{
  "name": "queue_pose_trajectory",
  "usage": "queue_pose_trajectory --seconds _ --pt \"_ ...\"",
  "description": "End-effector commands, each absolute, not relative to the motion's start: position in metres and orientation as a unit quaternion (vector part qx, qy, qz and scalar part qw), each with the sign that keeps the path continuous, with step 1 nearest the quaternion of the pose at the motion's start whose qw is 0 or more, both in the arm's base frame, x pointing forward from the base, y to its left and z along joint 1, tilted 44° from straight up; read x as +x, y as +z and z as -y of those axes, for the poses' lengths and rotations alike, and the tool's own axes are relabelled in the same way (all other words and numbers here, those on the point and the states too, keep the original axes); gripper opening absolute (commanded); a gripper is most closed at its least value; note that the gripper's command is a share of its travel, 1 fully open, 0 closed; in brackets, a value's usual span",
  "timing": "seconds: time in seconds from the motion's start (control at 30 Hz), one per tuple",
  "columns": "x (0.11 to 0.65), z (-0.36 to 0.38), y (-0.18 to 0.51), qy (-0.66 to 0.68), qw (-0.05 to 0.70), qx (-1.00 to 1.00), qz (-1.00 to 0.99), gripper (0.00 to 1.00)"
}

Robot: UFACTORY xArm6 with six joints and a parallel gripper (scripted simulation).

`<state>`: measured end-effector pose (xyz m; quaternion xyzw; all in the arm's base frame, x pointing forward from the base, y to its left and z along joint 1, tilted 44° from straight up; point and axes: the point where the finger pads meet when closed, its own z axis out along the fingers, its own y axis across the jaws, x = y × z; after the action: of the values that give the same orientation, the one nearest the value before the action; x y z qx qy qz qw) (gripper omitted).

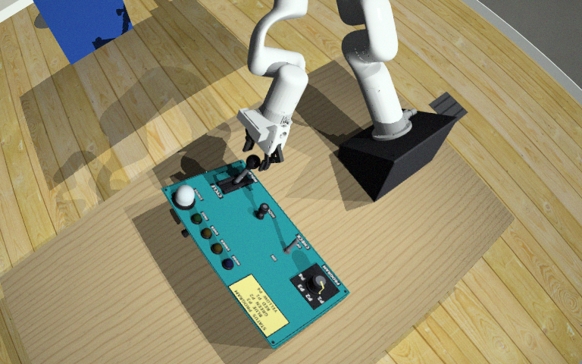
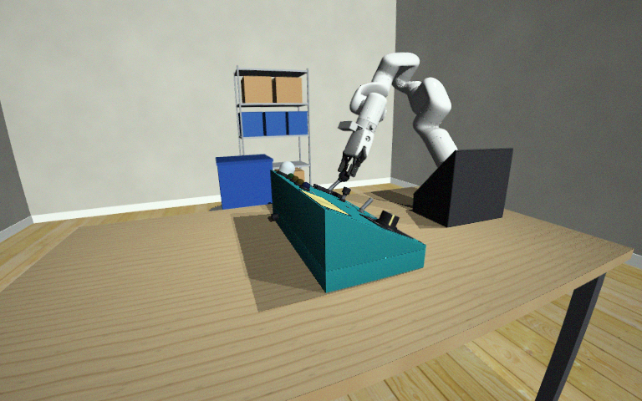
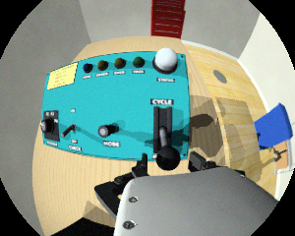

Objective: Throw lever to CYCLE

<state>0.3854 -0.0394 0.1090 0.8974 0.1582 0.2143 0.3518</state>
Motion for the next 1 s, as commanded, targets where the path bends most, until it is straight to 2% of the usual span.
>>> queue_pose_trajectory --seconds 0.0,0.97 --pt "0.3923 0.0451 0.1026 0.216 0.352 0.897 -0.158 0.76" --pt "0.3986 0.0528 0.0941 0.216 0.352 0.897 -0.158 0.76"
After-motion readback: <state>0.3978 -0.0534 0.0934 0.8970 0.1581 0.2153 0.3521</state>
